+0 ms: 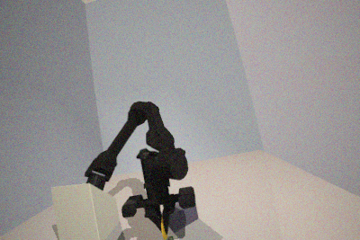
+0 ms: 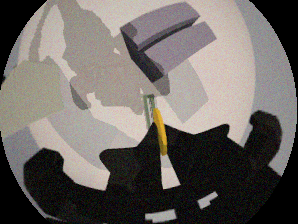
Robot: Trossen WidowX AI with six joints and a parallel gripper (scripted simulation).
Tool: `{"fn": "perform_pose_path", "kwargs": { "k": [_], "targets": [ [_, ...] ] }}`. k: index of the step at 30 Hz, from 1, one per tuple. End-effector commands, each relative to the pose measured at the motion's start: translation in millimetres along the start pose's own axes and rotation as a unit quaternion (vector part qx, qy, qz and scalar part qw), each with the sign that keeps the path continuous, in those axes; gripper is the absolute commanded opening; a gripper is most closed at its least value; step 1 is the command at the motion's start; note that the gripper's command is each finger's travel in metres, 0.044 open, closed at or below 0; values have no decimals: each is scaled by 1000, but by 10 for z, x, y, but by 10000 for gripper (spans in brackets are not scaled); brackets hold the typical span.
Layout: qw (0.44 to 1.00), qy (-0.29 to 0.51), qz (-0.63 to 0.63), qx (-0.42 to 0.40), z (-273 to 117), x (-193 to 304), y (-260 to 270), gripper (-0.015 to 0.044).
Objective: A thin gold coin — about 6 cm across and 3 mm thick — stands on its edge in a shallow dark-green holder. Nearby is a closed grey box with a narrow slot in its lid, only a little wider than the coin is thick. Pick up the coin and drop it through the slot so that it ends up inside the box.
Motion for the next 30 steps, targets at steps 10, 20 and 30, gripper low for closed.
{"fn": "perform_pose_path", "kwargs": {
  "k": [10, 20, 30],
  "targets": [
    [1000, 3, -3, -1, -327, 5, -1, 0],
    [1000, 2, -3, -1, -583, -15, 22, 0],
    [994, 2, 107, -1, -601, -33, 22, 0]
  ]
}}
Point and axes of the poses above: the point midway between the two fingers, 35 mm back from their tips, its own z axis out along the fingers, its own y axis across the jaws, x = y × z, the point moved 2 cm from there along -z, back along the fingers, and after that the axes turned 7 degrees about -z, right-handed, at the moved point
